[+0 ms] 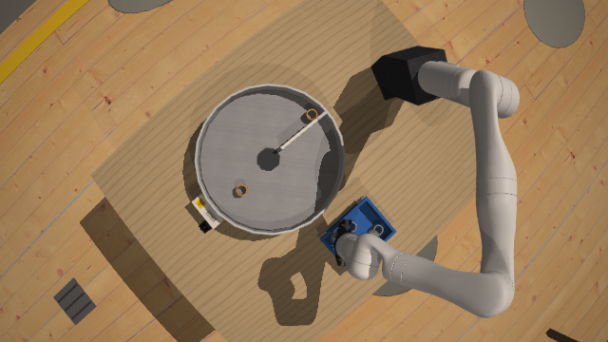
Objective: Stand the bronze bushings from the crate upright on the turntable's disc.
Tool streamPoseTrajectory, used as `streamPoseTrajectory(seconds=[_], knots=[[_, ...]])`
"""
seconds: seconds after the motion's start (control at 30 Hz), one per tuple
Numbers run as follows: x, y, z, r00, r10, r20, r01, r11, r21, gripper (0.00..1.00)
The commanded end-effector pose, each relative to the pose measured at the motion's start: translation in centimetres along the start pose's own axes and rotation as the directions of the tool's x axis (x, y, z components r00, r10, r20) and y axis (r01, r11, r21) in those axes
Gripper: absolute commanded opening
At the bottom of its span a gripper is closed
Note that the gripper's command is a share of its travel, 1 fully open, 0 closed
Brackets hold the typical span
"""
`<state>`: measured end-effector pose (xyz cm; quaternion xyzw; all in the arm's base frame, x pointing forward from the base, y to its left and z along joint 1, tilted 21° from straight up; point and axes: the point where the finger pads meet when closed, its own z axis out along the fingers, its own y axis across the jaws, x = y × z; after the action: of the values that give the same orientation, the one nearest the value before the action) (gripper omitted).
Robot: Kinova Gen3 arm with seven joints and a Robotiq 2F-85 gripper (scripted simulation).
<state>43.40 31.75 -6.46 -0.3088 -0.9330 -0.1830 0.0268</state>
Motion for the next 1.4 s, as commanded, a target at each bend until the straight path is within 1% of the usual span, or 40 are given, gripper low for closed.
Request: streamPoseTrajectory(seconds=[0.0, 0.63, 1.07, 1.37], knots=[[0.0, 0.1, -0.1, 1.0, 0.0, 0.001, 0.0, 1.0, -0.002, 0.39], [0.0, 0.1, 0.0, 1.0, 0.0, 0.001, 0.0, 1.0, -0.002, 0.39], [0.0, 0.1, 1.8, 1.0, 0.0, 0.001, 0.0, 1.0, -0.002, 0.39], [0.0, 0.1, 1.9, 1.0, 0.0, 0.001, 0.0, 1.0, -0.002, 0.39]])
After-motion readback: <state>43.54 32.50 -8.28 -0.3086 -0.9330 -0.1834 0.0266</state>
